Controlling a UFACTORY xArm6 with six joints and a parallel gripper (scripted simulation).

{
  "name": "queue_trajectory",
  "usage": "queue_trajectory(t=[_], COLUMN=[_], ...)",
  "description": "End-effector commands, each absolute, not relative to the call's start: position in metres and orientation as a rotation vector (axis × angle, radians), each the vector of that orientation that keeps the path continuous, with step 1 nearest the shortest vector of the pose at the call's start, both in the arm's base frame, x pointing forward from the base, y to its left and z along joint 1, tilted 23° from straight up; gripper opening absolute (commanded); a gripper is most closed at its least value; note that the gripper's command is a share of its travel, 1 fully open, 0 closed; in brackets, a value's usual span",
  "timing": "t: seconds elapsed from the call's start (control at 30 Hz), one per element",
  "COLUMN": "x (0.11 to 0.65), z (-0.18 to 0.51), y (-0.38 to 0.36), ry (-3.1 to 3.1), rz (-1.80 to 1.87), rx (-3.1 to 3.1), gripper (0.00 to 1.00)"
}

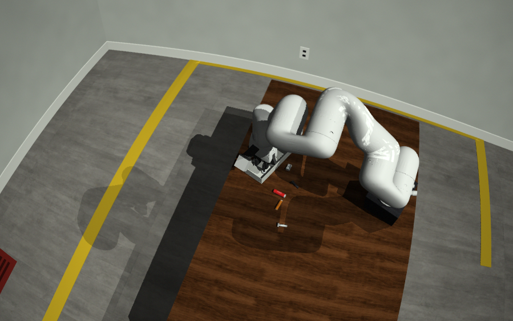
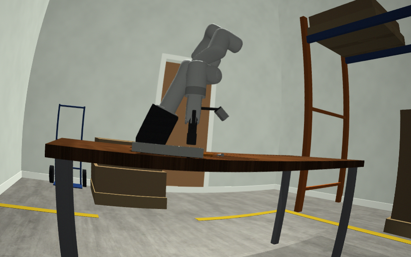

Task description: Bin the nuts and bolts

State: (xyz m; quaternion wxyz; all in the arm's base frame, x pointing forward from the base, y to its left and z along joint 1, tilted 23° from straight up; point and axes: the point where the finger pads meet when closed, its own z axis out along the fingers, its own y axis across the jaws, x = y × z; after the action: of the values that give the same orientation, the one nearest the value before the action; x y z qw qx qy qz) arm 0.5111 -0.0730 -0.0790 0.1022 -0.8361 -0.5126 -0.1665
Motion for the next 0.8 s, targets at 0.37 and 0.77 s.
queue_trajectory(t=[0.37,0.77], x=[0.497,0.453], z=[-0.059,-0.035], y=[-0.058,0.009], ry=[-1.315,-0.751], rz=[-0.468,-0.386], rx=[-2.559,-2.717], gripper=[0.29,0.29])
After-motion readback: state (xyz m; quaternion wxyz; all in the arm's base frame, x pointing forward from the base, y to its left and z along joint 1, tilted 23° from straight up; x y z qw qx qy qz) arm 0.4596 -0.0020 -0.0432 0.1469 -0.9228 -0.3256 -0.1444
